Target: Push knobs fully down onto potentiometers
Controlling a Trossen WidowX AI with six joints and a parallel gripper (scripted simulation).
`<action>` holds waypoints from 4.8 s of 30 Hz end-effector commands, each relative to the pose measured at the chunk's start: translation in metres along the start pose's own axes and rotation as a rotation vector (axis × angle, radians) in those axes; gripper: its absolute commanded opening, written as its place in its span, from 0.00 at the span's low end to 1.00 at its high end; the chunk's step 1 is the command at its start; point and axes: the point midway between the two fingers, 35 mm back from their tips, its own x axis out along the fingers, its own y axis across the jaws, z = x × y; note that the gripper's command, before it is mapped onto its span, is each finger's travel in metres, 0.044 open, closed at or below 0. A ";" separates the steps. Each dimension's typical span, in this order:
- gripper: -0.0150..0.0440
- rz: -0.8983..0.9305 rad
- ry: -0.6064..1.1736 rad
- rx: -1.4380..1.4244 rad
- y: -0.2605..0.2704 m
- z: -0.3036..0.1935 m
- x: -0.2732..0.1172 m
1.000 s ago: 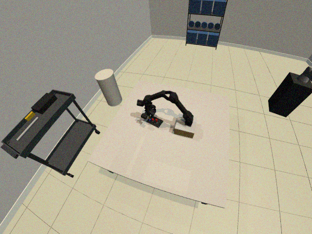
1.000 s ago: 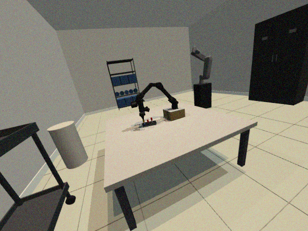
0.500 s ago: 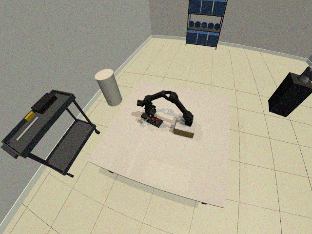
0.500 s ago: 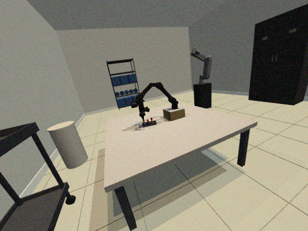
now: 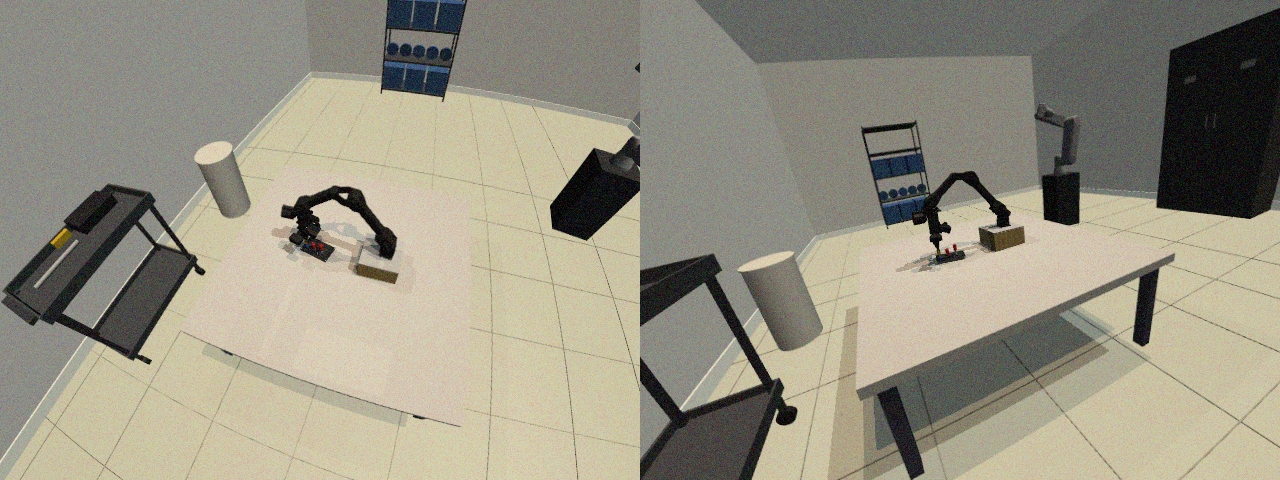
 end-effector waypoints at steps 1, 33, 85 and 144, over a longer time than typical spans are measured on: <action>0.25 0.001 -0.011 -0.003 -0.001 -0.003 0.023; 0.25 0.001 -0.011 -0.003 -0.001 -0.002 0.026; 0.25 0.001 -0.011 -0.003 -0.001 -0.002 0.028; 0.65 0.004 -0.016 0.000 0.000 -0.001 -0.010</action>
